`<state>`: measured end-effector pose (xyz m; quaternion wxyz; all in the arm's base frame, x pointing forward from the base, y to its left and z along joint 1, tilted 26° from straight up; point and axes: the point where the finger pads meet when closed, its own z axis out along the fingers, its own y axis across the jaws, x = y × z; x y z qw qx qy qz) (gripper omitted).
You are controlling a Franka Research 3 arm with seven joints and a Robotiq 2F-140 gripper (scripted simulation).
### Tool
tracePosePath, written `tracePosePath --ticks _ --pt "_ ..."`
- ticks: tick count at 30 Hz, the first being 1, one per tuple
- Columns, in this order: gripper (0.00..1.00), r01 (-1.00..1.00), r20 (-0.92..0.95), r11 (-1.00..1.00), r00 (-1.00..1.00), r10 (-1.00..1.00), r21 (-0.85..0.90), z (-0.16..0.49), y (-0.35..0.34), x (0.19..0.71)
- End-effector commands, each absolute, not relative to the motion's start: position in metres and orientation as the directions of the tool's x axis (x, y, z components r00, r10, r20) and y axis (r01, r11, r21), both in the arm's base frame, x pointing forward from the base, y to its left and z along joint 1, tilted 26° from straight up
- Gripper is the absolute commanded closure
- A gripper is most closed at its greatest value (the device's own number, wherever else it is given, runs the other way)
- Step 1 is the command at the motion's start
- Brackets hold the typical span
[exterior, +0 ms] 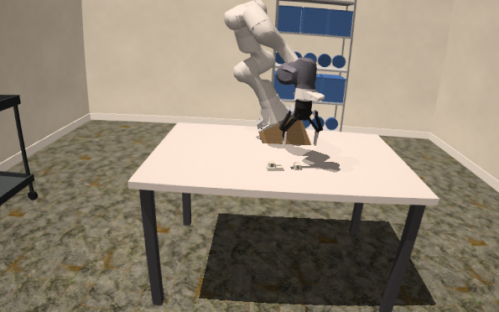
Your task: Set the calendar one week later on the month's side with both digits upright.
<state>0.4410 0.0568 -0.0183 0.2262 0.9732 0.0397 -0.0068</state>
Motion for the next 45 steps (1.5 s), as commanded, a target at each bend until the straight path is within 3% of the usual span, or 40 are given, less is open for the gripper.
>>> tracePosePath --ticks 1,6,17,18,45 --pt "0.0 0.088 -0.038 -0.893 0.996 0.08 0.44 -0.018 0.057 0.44" --pt "0.0 0.088 -0.038 -0.893 0.996 0.08 0.44 -0.017 0.055 0.44" --pt "0.0 0.09 -0.038 -0.893 0.996 0.081 0.441 0.037 -0.055 0.45" --pt "0.72 0.09 -0.038 -0.893 0.996 0.081 0.441 0.037 -0.055 0.45" --pt "0.72 0.09 -0.038 -0.893 0.996 0.081 0.441 0.037 -0.055 0.45"
